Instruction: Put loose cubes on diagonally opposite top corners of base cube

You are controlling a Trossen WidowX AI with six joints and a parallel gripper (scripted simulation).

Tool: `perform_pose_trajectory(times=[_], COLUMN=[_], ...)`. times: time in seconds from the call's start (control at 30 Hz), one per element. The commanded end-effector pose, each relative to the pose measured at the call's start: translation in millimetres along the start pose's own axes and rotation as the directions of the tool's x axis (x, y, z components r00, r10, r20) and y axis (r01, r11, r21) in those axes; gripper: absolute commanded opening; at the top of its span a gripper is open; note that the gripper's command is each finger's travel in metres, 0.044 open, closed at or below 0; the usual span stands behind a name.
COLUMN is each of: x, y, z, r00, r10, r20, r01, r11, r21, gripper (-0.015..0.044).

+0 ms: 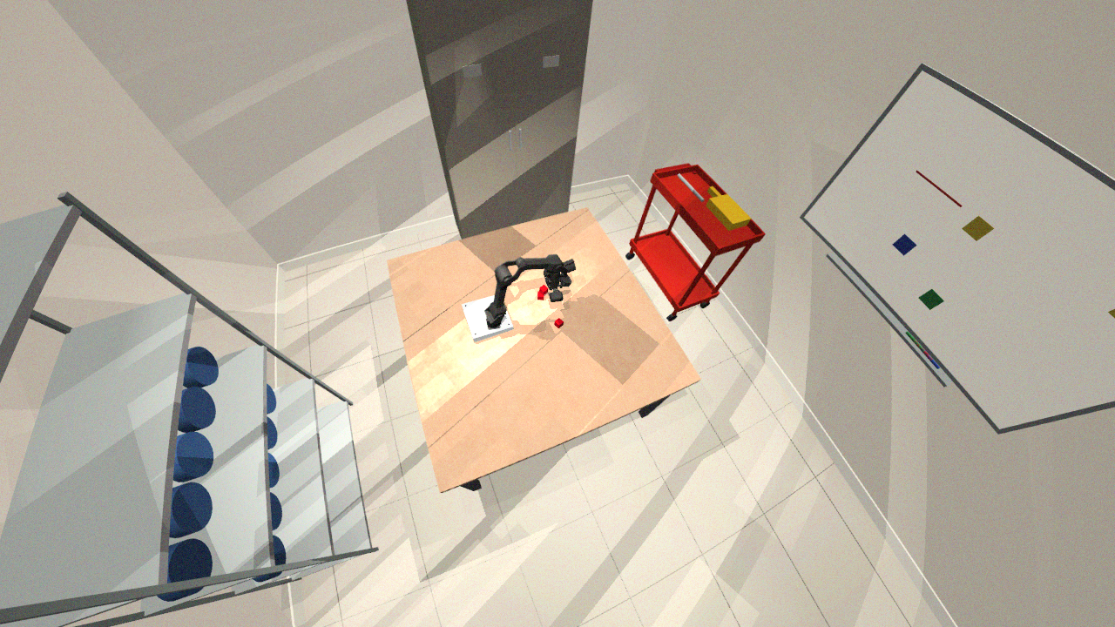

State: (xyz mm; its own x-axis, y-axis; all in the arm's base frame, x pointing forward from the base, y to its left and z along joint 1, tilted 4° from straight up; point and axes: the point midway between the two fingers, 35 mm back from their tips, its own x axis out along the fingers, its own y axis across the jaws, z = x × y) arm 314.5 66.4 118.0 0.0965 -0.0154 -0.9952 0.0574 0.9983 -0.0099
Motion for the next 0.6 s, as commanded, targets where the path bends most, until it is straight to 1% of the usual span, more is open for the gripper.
perform_pose_trajectory(times=[0.0,0.17,0.27,0.37,0.43,0.57], x=[-6.6,-16.9,-23.3,-30.0,-32.9,-31.8], y=[-24.0,-65.9,-91.3,-116.6,-127.4,-128.8], z=[6.5,12.9,13.8,12.6,11.4,11.4], r00=[1.000,1.000,1.000,1.000,1.000,1.000], r10=[0.001,-0.003,-0.006,-0.009,-0.011,-0.011], r20=[0.000,0.002,0.003,0.004,0.005,0.005], r01=[-0.001,0.002,0.003,0.003,0.002,0.002], r11=[0.981,0.868,0.757,0.617,0.549,0.540], r21=[0.194,0.496,0.654,0.787,0.836,0.842], gripper=[0.0265,0.0265,0.0265,0.0265,0.0265,0.0265])
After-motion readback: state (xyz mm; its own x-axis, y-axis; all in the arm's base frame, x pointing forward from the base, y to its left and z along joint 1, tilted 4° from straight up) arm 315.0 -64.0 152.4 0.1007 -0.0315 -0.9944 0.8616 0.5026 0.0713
